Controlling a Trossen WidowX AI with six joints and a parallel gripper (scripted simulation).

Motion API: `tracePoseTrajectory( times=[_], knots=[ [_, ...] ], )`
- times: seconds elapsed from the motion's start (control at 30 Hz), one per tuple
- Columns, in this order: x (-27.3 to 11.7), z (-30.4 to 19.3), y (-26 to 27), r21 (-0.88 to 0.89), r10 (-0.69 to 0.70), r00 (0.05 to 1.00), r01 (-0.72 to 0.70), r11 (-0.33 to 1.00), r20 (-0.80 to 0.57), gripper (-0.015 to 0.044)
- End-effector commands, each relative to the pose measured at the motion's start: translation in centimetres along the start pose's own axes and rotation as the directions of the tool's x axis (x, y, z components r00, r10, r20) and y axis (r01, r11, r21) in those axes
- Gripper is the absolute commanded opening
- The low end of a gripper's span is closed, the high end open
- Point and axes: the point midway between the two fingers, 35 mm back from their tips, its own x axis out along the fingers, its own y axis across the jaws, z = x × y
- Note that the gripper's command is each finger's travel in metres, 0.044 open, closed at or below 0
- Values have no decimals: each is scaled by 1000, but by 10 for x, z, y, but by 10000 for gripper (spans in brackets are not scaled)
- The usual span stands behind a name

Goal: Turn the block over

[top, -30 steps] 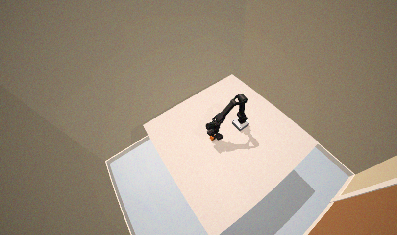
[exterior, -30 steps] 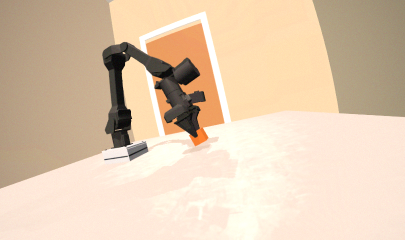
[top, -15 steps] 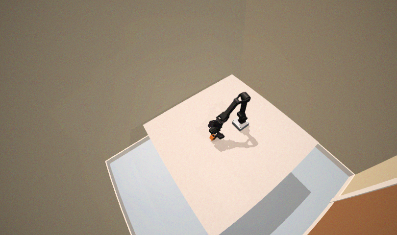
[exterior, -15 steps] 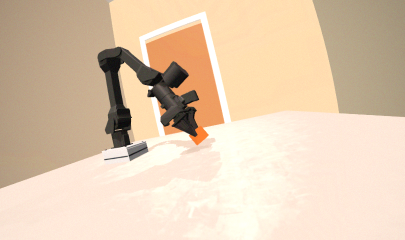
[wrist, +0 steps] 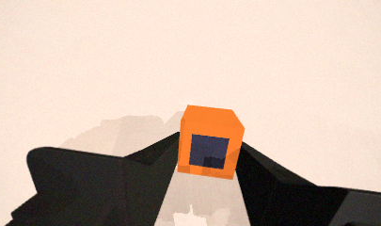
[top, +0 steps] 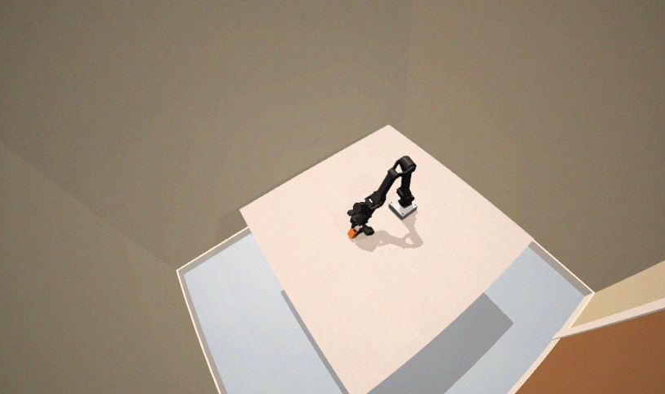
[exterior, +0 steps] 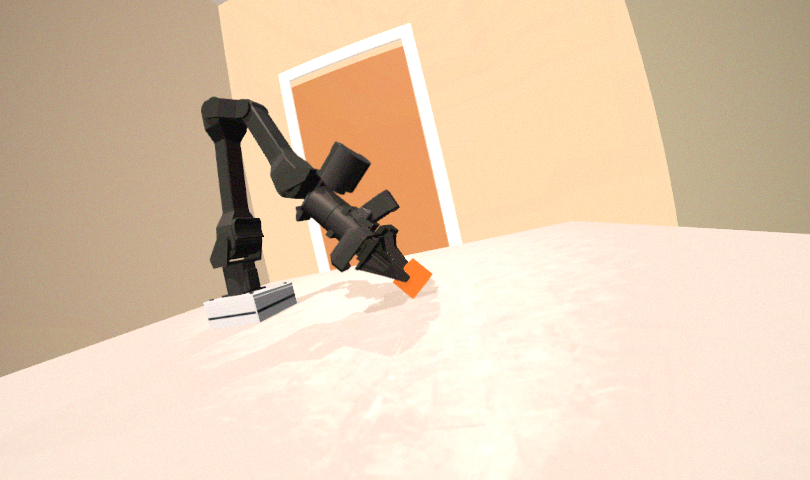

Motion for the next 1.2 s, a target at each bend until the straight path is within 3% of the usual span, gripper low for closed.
tracePoseTrajectory(
  times=[0.0,0.7,1.17],
  knots=[
    [5,-4,0,7,4,999,-5,1000,49,0],
    [-3,-17,3,2,6,943,-7,1000,332,0],
    [-7,-16,4,2,6,931,-7,1000,365,0]
  ],
)
